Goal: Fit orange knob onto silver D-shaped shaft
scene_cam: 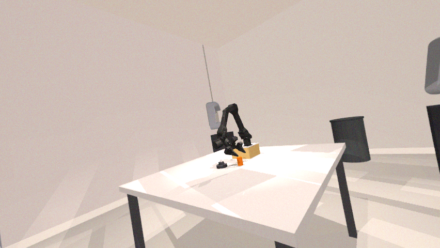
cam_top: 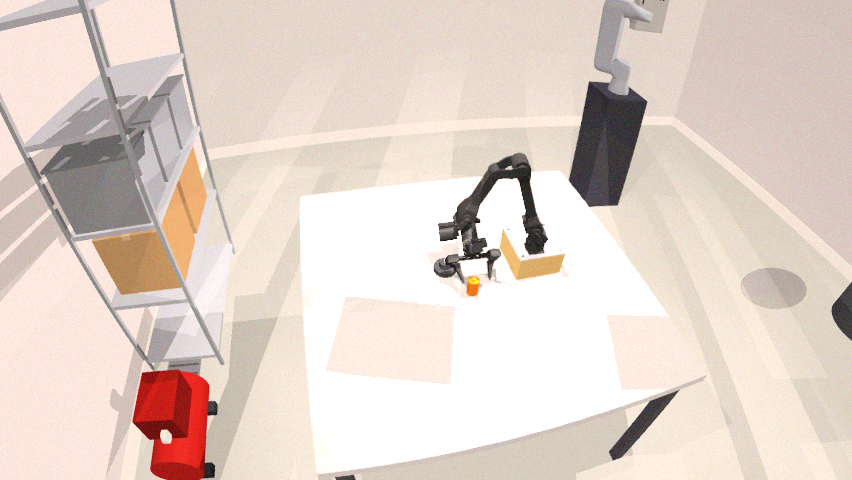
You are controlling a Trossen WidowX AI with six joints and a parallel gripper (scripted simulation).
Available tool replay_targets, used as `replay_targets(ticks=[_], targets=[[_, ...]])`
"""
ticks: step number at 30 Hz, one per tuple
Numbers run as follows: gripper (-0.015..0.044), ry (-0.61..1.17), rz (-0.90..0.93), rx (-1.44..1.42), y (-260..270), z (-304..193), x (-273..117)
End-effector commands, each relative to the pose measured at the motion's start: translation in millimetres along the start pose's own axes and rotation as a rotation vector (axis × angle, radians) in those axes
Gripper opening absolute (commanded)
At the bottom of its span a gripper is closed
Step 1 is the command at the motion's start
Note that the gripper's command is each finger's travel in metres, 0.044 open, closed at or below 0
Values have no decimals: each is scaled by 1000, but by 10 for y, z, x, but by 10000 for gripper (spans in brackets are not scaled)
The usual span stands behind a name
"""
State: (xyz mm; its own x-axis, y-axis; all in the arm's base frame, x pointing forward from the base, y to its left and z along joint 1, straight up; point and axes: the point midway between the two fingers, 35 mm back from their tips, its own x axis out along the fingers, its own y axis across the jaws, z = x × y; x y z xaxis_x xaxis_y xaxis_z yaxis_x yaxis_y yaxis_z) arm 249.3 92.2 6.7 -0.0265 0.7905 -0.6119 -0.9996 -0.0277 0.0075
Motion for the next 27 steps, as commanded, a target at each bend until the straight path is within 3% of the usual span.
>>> replay_targets(ticks=[1, 6, 11, 16, 24, 27], targets=[[440, 4, -13, -19, -7, 280, -221], [440, 62, 13, -12, 15, 292, -209], [440, 516, 92, 11, 77, 296, -181], [440, 891, -21, -17, 13, 446, -358], [440, 904, -28, -19, 9, 455, -368], [440, 900, -94, 117, 9, 455, -367]])
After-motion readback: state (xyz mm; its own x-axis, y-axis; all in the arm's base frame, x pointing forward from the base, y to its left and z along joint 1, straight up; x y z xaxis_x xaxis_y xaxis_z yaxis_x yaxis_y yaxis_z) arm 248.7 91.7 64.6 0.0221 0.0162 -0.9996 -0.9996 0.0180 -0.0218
